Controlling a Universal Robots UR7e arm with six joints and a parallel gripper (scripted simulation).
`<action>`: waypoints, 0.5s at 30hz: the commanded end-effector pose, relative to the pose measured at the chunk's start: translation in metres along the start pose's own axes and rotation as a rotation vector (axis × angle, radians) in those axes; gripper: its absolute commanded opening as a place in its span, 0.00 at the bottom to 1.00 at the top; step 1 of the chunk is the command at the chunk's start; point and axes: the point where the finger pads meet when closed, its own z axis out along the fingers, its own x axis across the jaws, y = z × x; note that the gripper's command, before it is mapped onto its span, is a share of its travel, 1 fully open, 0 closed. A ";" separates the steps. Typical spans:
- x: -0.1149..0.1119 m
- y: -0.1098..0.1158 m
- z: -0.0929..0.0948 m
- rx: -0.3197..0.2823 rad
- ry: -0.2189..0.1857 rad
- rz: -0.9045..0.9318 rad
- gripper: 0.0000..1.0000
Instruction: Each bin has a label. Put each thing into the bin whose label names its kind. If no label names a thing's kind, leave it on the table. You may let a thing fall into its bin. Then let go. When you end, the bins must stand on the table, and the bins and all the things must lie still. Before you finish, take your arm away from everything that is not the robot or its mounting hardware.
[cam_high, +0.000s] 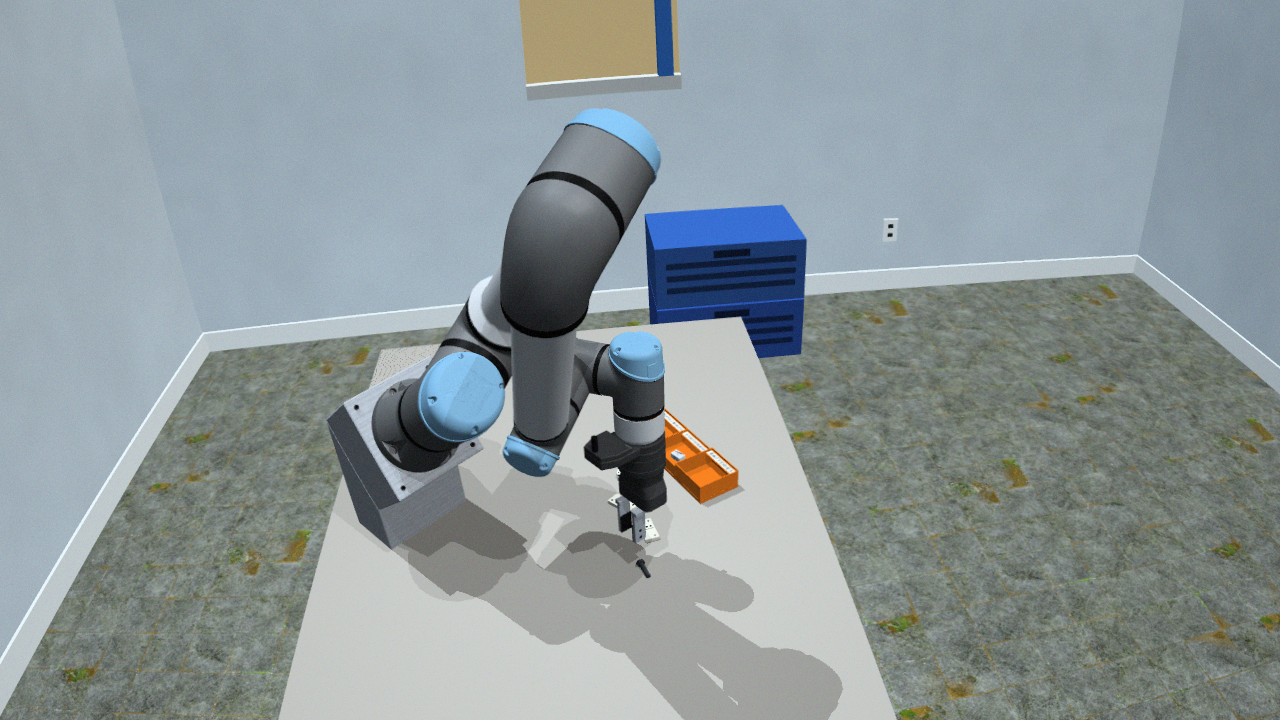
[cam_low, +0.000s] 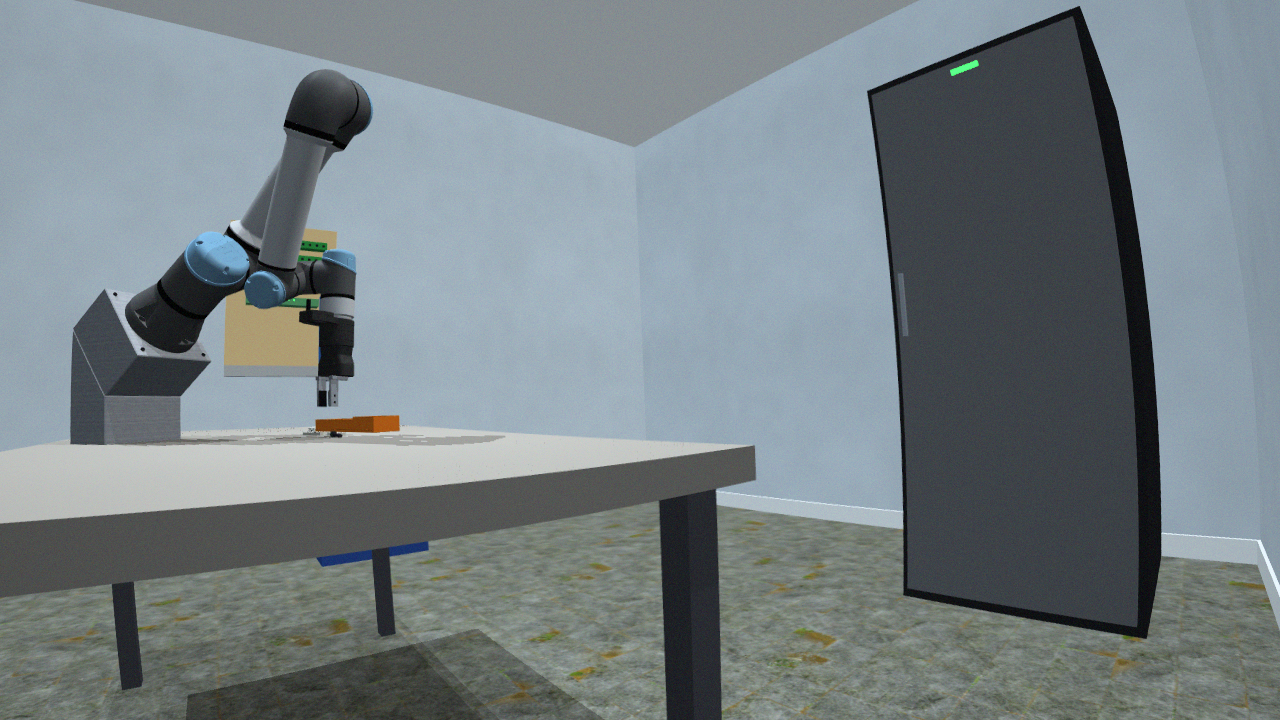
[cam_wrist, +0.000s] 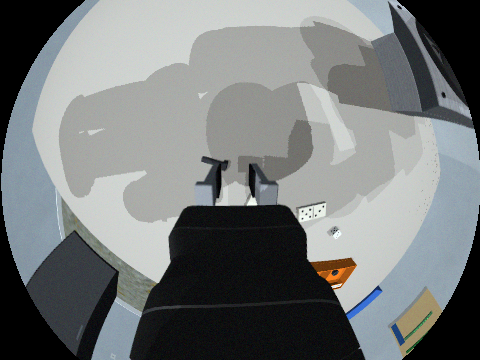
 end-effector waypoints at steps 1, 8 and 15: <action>-0.001 -0.003 0.000 0.002 0.010 0.129 0.62; -0.002 -0.004 0.000 0.001 0.011 0.256 0.62; -0.003 -0.005 0.000 0.001 0.013 0.355 0.62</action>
